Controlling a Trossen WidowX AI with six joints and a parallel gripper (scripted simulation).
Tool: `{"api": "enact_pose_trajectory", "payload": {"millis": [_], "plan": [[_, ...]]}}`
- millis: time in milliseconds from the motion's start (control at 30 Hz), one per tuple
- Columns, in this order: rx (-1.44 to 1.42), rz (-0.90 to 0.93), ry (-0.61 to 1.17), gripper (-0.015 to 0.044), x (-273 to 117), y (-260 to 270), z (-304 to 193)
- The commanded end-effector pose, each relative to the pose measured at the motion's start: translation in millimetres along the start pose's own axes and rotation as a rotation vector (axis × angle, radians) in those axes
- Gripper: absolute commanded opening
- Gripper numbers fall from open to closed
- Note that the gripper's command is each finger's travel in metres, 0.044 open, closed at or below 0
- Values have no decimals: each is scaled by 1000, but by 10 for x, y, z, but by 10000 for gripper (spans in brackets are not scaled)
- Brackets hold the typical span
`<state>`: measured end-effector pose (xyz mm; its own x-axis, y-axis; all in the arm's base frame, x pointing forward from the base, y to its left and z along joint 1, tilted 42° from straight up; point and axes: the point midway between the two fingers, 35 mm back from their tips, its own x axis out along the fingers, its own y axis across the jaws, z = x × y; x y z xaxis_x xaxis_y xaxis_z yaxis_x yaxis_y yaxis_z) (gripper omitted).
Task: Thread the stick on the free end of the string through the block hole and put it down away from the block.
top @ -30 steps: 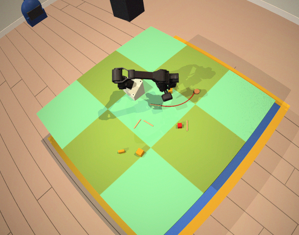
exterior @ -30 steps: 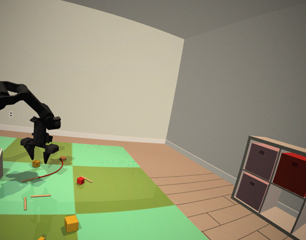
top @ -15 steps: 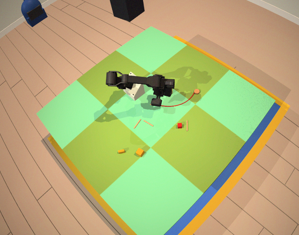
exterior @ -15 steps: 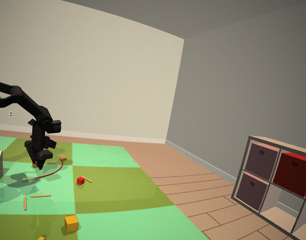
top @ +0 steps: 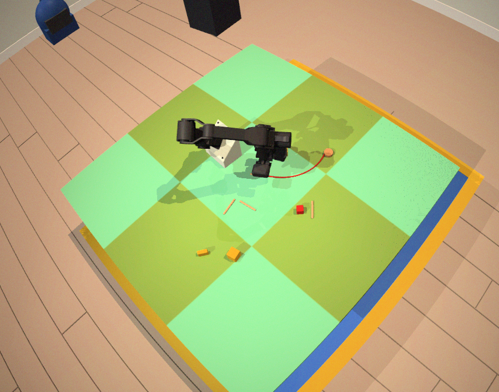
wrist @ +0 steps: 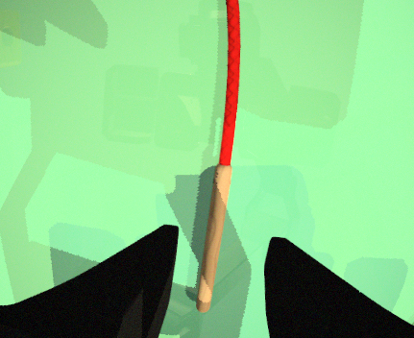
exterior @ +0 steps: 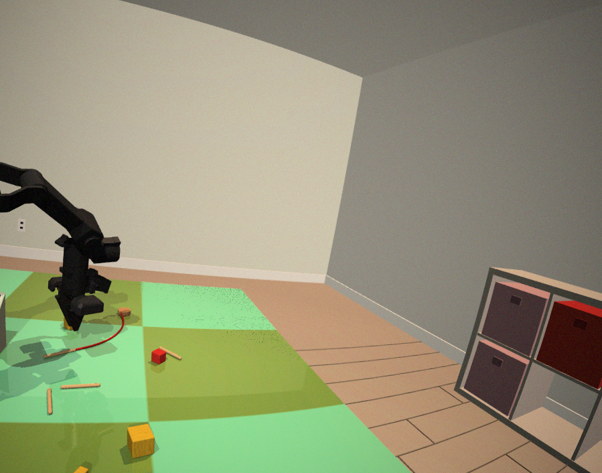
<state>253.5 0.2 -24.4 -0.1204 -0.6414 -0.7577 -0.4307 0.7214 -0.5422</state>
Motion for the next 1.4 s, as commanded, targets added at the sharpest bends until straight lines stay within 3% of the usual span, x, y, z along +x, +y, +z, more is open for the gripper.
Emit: {"api": "enact_pose_trajectory", "payload": {"millis": [0, 1333, 1367], "plan": [[3, -3, 0, 120, 17, -4, 0], [3, -6, 2, 120, 604, -11, -8], [7, -2, 0, 94, 589, -12, 1]]}}
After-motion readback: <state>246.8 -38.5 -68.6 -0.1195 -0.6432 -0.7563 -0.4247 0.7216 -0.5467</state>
